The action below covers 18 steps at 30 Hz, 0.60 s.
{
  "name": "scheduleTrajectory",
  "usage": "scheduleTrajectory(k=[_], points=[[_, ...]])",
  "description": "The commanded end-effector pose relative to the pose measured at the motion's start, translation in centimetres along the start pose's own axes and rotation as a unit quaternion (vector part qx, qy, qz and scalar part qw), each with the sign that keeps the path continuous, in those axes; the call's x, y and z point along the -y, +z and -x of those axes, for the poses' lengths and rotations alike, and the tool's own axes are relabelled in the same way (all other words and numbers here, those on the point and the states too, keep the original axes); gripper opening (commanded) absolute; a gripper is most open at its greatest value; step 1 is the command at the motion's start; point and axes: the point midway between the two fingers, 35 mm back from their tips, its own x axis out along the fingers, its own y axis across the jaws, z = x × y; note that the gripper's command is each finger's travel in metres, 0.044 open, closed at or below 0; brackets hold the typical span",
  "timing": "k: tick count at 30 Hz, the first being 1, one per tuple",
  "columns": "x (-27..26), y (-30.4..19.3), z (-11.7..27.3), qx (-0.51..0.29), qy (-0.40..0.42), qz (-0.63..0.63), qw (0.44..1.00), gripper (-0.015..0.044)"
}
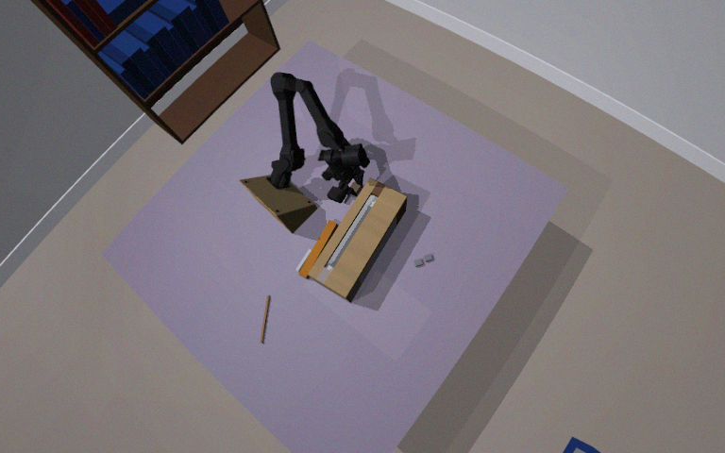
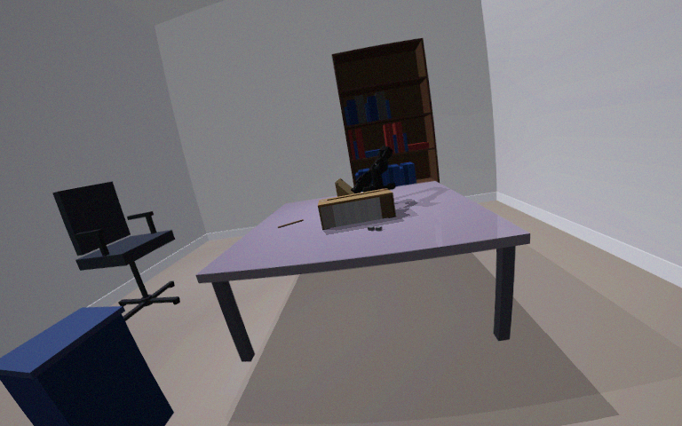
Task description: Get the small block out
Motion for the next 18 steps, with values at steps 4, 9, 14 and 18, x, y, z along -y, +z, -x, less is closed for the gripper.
scheduleTrajectory(k=[4, 9, 14, 18], points=[[0.6, -0.8, 2.5, -0.005, -0.006, 0.014, 1.000, 0.0000], [0.5, -0.8, 2.6, -0.003, -0.006, -0.019, 1.000, 0.0000], [0.2, -0.8, 2.8, 0.003, -0.003, -0.127, 0.992, 0.0000], [-0.1, -0.8, 3.0, 0.007, 0.000, -0.213, 0.977, 0.0000]])
